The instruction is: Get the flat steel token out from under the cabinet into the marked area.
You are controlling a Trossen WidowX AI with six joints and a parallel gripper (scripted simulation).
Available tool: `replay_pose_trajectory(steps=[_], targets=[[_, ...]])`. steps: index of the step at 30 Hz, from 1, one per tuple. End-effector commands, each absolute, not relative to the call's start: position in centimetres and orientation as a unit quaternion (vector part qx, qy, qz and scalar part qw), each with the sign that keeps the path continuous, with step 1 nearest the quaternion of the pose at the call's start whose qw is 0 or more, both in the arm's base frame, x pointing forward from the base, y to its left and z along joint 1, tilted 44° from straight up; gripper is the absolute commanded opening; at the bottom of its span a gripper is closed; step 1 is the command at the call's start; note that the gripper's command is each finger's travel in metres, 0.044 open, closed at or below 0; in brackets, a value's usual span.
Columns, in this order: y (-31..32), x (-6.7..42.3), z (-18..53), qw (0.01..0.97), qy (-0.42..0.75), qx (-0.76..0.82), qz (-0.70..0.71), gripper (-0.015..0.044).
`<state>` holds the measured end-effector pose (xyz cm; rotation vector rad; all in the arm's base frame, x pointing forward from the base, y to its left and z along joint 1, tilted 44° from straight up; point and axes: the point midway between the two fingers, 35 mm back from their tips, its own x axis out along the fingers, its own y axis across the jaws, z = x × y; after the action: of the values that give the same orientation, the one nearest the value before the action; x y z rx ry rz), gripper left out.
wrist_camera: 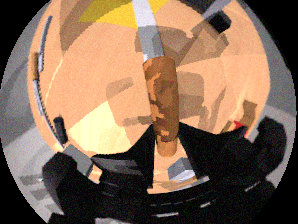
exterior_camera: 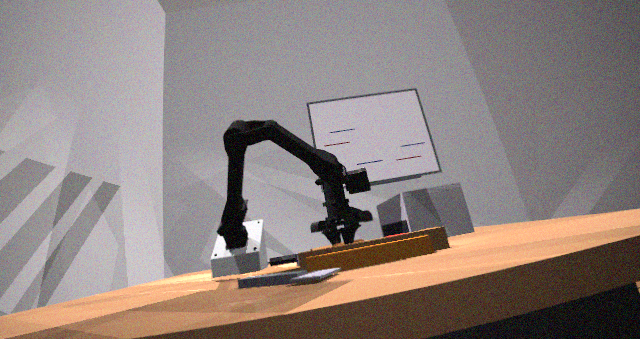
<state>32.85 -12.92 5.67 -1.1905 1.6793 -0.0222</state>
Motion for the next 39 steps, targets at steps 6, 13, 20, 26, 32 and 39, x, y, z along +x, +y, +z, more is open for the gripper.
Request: replay_pose_trajectory(steps=[6,13,20,26,32,39], targets=[[-13.7,31.8,6.3,0.515,0.7,-0.494,-0.009,0.0],[-14.3,31.1,6.8,0.515,0.7,-0.494,-0.009,0.0],[-14.8,30.4,7.4,0.515,0.7,-0.494,-0.009,0.0],[-15.3,29.9,7.8,0.515,0.701,-0.494,-0.009,0.0],[-15.2,30.2,7.8,0.515,0.7,-0.495,-0.01,0.0052],[-15.2,30.2,7.8,0.515,0.7,-0.495,-0.01,0.02]])
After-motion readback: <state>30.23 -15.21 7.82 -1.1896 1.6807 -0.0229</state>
